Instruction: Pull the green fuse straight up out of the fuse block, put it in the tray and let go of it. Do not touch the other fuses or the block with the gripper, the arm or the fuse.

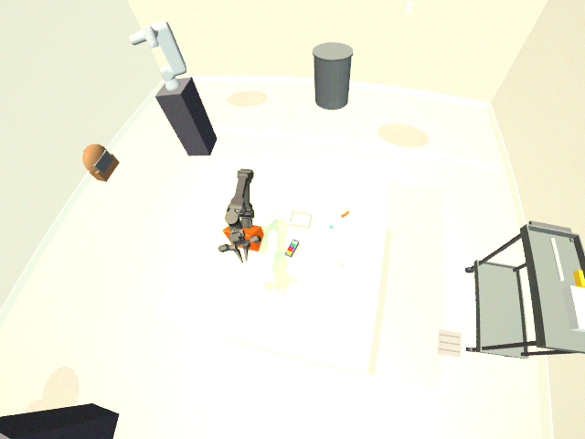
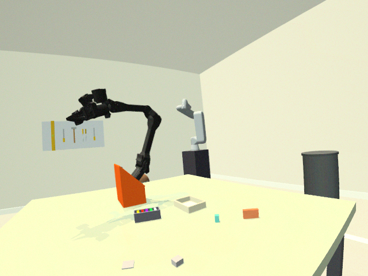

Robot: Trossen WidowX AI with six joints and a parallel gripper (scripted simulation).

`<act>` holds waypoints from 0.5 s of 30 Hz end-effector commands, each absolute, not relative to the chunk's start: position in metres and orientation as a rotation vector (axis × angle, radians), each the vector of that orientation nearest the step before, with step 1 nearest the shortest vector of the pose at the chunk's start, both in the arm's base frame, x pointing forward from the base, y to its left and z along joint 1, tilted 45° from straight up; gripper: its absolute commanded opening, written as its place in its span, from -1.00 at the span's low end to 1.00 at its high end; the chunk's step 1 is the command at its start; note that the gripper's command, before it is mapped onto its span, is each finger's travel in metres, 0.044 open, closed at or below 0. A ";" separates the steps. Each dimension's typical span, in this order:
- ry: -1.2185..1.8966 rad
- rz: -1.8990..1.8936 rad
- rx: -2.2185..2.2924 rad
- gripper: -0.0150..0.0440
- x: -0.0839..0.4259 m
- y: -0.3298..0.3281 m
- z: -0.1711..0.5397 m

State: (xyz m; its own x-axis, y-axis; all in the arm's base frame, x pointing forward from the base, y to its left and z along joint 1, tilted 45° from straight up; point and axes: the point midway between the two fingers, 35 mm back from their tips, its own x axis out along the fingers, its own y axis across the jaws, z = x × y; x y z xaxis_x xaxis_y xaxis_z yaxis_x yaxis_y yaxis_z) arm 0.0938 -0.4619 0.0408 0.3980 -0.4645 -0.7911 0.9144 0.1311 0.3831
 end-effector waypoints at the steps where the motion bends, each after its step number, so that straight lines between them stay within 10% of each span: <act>1: 0.677 -0.922 1.006 -0.26 0.142 -0.428 0.022; 15: 1.116 -0.239 0.985 -0.26 0.288 -0.236 -0.018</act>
State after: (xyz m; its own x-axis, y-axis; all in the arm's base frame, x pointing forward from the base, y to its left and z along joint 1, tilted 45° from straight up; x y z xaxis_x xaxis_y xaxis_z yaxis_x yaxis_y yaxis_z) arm 0.2746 -0.2770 -0.0093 0.5040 0.1780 -0.8452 0.6664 0.5423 0.5116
